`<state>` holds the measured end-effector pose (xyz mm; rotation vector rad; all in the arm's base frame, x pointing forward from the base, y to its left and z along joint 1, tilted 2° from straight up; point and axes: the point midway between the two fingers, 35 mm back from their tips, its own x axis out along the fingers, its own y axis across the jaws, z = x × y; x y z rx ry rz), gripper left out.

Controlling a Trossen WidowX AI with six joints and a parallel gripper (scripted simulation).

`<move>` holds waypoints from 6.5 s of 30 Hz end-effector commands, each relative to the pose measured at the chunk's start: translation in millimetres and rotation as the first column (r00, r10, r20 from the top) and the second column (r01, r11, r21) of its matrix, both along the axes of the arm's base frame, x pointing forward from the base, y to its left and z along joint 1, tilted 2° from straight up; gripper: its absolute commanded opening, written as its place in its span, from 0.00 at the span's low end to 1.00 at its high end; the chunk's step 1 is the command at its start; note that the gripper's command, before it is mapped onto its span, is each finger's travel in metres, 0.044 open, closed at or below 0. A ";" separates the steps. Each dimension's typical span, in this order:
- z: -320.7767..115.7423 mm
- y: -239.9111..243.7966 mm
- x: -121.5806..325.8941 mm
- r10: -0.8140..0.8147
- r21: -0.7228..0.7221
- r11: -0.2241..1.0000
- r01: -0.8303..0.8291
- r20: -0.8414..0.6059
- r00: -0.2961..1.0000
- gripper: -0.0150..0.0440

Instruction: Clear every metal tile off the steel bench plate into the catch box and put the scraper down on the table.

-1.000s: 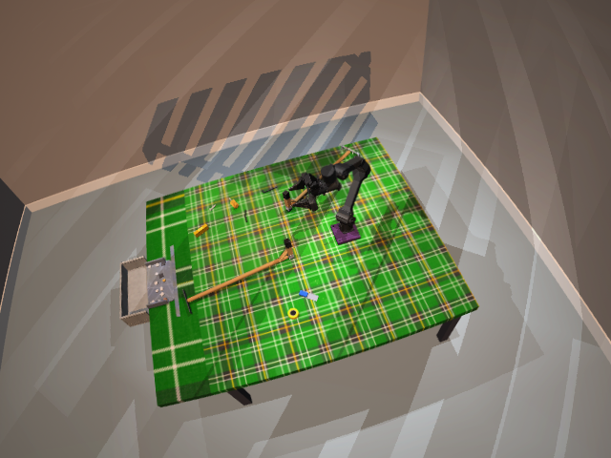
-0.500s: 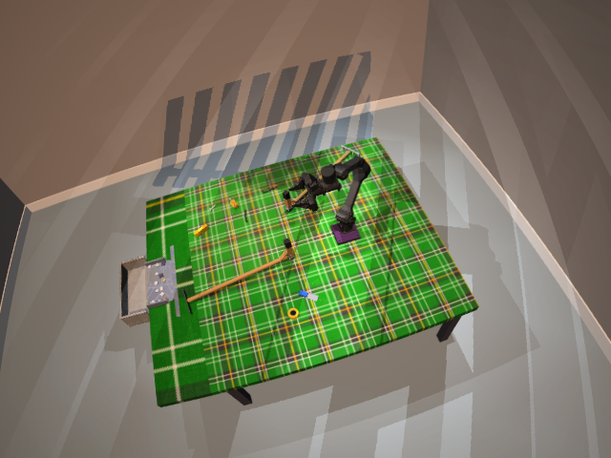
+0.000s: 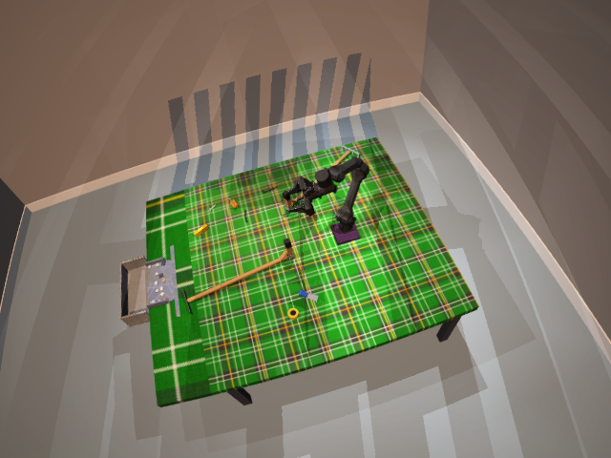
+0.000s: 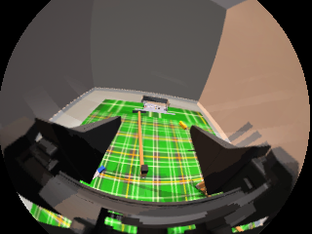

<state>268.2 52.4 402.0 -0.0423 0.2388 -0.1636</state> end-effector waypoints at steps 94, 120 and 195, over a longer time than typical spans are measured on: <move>-218.8 36.1 235.5 0.203 0.013 0.955 -0.296 -0.755 0.623 1.00; -305.5 18.6 262.8 0.282 0.143 0.938 -0.317 -0.846 0.453 1.00; -194.9 -5.1 107.9 0.217 0.113 0.974 -0.197 -0.717 0.662 1.00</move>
